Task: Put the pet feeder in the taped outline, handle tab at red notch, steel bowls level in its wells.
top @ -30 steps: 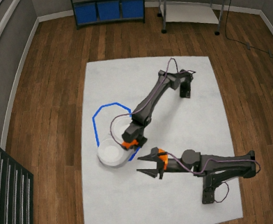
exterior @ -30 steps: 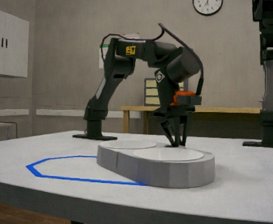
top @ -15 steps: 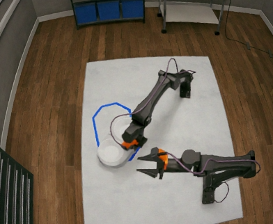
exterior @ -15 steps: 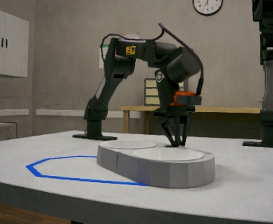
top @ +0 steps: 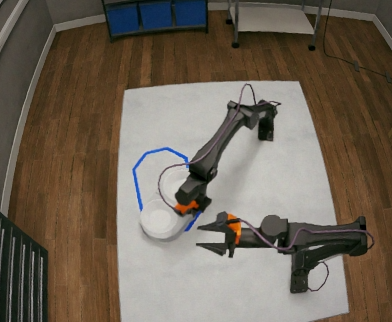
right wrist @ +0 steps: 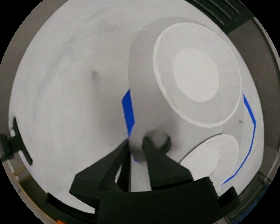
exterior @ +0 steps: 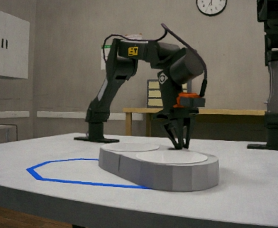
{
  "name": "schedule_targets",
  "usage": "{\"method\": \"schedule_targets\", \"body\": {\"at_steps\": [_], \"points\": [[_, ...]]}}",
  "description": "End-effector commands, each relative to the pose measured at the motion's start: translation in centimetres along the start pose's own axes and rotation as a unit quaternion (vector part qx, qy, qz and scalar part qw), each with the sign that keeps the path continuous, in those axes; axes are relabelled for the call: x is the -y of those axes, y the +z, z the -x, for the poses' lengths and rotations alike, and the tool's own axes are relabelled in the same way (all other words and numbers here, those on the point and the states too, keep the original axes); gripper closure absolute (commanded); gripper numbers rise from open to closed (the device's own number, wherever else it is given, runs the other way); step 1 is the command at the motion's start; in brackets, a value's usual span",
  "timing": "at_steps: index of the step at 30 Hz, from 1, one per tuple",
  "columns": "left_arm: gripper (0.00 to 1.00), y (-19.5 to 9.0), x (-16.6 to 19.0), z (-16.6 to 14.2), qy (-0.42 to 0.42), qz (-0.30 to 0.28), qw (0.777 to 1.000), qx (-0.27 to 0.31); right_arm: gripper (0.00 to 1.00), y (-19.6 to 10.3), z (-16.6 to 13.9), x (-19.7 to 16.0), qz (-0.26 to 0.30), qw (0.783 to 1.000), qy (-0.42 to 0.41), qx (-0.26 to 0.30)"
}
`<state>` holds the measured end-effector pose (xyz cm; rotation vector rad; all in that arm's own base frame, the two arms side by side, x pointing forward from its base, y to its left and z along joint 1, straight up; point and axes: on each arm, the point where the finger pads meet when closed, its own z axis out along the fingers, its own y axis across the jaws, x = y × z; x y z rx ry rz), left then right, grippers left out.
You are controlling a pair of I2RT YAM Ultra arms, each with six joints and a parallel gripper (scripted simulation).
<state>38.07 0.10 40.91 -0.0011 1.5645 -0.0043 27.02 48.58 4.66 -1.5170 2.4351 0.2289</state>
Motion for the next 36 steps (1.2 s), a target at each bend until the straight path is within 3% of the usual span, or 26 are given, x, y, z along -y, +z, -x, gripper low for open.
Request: {"method": "schedule_targets", "body": {"at_steps": [1,29,36], "points": [[0.53,-0.1,0.0,1.0,0.004,0.002,1.0,0.012,0.84,-2.1,1.1,-0.1,0.005,1.0,-0.007,0.027],[0.53,-0.1,0.0,1.0,0.004,0.002,1.0,0.012,0.84,-2.1,1.1,-0.1,0.005,1.0,-0.007,0.027],[0.53,-0.1,0.0,1.0,0.004,0.002,1.0,0.012,0.84,-2.0,-1.5,1.7,0.028,0.995,-0.089,0.025]]}}
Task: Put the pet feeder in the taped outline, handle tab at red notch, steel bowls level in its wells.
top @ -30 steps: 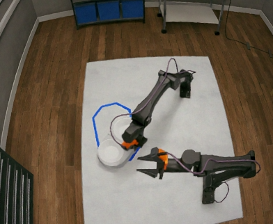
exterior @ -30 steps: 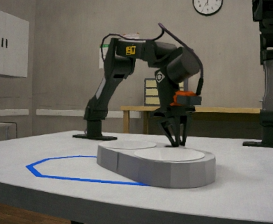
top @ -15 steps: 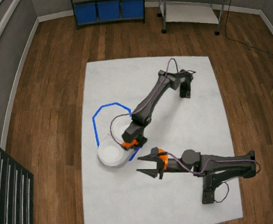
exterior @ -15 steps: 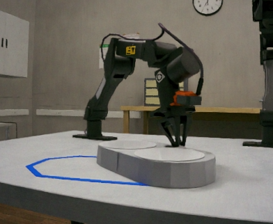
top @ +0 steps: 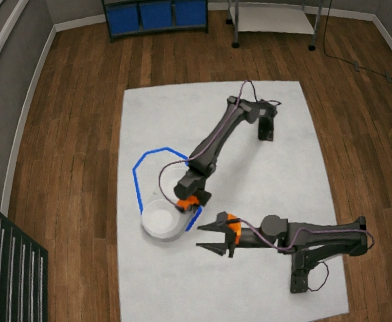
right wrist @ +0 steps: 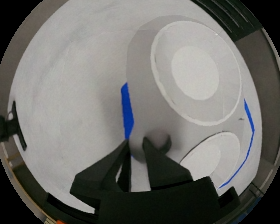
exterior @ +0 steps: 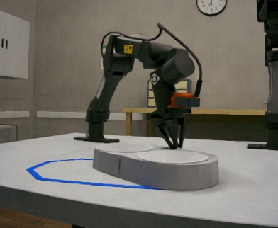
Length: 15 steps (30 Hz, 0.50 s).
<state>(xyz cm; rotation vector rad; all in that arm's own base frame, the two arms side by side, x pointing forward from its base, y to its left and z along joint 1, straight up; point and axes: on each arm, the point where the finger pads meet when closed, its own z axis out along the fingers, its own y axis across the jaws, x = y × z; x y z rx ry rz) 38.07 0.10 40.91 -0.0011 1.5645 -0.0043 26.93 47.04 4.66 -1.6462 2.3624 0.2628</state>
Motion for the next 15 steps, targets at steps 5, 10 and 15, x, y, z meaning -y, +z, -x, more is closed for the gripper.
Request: {"method": "schedule_targets", "body": {"at_steps": [5,10,15], "points": [[0.53,-0.1,0.0,1.0,0.004,0.002,1.0,0.012,0.84,-1.8,-1.1,1.4,0.013,0.998,-0.062,0.02],[0.53,-0.1,0.0,1.0,0.004,0.002,1.0,0.012,0.84,-2.2,-2.6,2.4,0.026,0.994,-0.101,0.018],[0.53,-0.1,0.0,1.0,0.004,0.002,1.0,0.012,0.84,-2.6,-4.2,3.2,0.04,0.99,-0.138,0.011]]}}
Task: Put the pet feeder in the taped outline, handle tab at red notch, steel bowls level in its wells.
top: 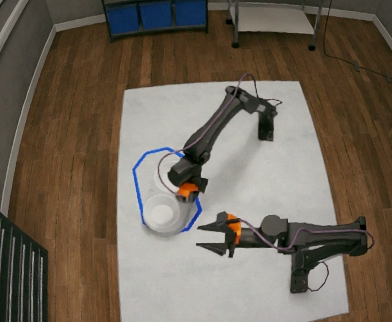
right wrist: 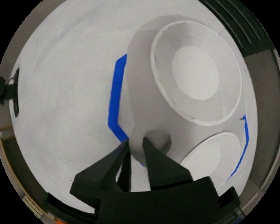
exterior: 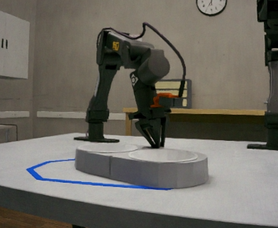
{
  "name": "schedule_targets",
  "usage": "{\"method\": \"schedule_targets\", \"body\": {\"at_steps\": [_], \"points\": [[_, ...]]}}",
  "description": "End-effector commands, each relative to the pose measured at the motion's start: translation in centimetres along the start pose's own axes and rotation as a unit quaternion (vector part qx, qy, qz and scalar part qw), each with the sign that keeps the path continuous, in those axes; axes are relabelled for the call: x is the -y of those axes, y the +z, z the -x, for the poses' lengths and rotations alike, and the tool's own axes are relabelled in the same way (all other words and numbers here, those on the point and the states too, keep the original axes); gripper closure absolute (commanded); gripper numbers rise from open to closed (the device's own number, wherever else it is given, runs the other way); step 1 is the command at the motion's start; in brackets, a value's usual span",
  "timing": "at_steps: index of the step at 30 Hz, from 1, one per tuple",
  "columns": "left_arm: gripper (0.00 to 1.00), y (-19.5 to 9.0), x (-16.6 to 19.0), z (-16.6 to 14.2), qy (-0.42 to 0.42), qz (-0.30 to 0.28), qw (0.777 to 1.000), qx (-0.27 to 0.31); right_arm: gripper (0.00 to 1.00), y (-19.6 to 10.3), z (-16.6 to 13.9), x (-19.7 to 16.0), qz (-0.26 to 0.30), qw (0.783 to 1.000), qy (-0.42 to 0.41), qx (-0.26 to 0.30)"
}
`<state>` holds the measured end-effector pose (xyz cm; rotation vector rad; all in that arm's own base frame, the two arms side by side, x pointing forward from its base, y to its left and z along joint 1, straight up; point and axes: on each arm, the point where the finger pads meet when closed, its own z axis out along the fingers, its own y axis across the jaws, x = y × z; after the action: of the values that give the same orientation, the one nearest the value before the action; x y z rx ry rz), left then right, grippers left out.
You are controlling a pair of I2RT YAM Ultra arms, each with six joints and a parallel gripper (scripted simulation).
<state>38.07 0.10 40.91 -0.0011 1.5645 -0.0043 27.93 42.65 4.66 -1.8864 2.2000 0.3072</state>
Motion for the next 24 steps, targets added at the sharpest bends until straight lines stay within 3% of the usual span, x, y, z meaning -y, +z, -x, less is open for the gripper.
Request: {"method": "schedule_targets", "body": {"at_steps": [1,5,8,19,22,24], "points": [[0.53,-0.1,0.0,1.0,0.004,0.002,1.0,0.012,0.84,-1.5,-1.3,0.5,0.011,0.999,-0.051,0.005],[0.53,-0.1,0.0,1.0,0.004,0.002,1.0,0.012,0.84,-1.7,-1.5,0.9,0.005,0.999,-0.033,0.002],[0.53,-0.1,0.0,1.0,0.004,0.002,1.0,0.012,0.84,-1.9,-2.6,1.0,0.026,0.995,-0.094,0.004],[0.53,-0.1,0.0,1.0,0.004,0.002,1.0,0.012,0.84,-3.4,-5.0,2.8,0.047,0.982,-0.181,0.01],[0.53,-0.1,0.0,1.0,0.004,0.002,1.0,0.012,0.84,-3.7,-4.4,3.3,0.035,0.987,-0.157,0.014],[0.53,-0.1,0.0,1.0,0.004,0.002,1.0,0.012,0.84,-4.1,-5.2,3.4,0.048,0.977,-0.207,0.016]]}}
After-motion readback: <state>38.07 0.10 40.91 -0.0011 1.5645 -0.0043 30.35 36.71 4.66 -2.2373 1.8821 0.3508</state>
